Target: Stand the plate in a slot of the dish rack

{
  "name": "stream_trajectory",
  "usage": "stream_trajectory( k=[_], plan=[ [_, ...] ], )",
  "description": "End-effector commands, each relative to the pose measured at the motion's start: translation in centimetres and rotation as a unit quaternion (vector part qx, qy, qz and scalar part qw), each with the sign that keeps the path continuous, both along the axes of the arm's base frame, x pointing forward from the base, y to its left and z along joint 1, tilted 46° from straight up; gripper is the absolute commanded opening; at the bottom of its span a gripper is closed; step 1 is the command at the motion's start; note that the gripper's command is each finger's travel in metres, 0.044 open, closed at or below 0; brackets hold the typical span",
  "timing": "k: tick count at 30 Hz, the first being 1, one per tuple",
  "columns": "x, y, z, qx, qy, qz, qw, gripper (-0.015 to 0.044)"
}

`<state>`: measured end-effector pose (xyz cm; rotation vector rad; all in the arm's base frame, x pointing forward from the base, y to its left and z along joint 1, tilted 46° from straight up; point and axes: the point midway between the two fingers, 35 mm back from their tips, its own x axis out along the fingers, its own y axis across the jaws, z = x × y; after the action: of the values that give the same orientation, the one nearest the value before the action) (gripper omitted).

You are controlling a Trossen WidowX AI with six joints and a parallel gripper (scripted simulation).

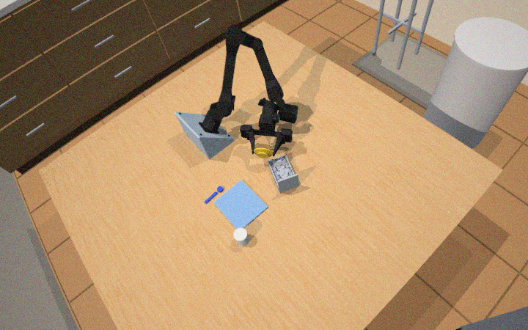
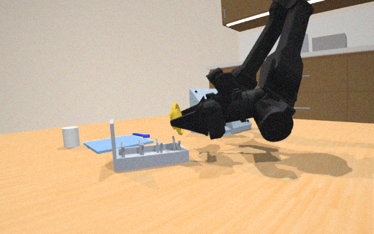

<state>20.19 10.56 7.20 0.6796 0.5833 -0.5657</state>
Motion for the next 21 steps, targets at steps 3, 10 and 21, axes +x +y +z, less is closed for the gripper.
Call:
stream_trajectory(
  k=[3,10,21],
  plan=[
    [-0.5,0.5,0.3,-0.002,-0.056,0.021,0.998,0.0],
    [-1.2,1.3,0.9,0.003,-0.122,0.048,0.991,0.0],
    [-2.6,2.3,2.0,0.027,-0.222,0.087,0.971,0.0]
  ],
)
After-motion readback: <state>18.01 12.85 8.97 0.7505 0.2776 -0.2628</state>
